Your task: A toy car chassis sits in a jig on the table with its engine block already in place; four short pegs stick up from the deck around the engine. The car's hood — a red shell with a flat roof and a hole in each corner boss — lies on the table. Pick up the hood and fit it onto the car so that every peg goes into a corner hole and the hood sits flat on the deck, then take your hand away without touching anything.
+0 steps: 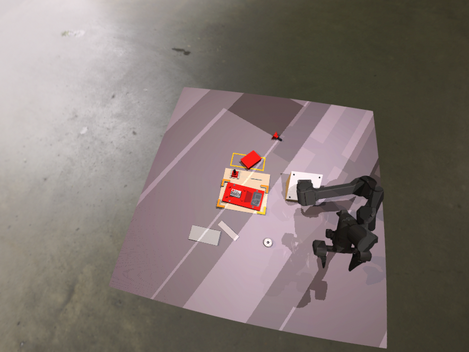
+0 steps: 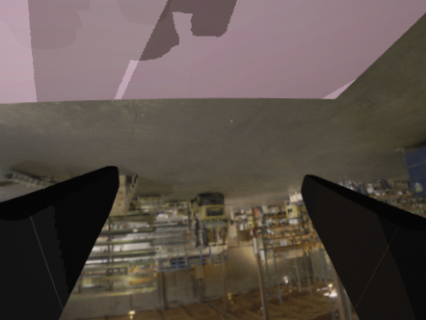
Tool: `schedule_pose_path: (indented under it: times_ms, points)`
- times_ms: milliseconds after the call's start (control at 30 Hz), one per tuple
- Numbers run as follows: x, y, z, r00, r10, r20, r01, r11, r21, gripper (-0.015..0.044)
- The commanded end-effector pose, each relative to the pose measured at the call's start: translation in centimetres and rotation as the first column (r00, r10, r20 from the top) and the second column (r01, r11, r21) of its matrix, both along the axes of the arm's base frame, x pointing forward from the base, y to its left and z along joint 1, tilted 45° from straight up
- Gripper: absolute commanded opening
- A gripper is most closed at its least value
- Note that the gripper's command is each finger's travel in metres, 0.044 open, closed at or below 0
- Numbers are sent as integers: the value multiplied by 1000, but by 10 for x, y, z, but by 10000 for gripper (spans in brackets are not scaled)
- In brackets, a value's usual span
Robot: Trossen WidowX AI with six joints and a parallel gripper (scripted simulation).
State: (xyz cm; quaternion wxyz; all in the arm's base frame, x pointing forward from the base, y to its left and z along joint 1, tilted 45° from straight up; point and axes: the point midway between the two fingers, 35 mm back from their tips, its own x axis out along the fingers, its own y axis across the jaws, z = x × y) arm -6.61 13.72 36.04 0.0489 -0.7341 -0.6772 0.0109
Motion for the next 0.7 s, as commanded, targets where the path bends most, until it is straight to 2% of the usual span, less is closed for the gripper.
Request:
schedule_pose_path:
  times_ms: [0, 133, 267, 433, 533, 667]
  points:
    - [2, 0, 1, 1000, -5, -11, 5, 1000, 0, 440]
    - [53, 5, 12, 967, -115, -227, 115, 993, -13, 440]
    - [116, 4, 15, 852, -237, -467, 243, 969, -49, 440]
    - [194, -10, -3, 595, -365, -717, 392, 910, -138, 440]
    - [226, -20, -15, 456, -395, -797, 442, 878, -183, 440]
    - [274, -42, -33, 207, -401, -892, 510, 823, -252, 440]
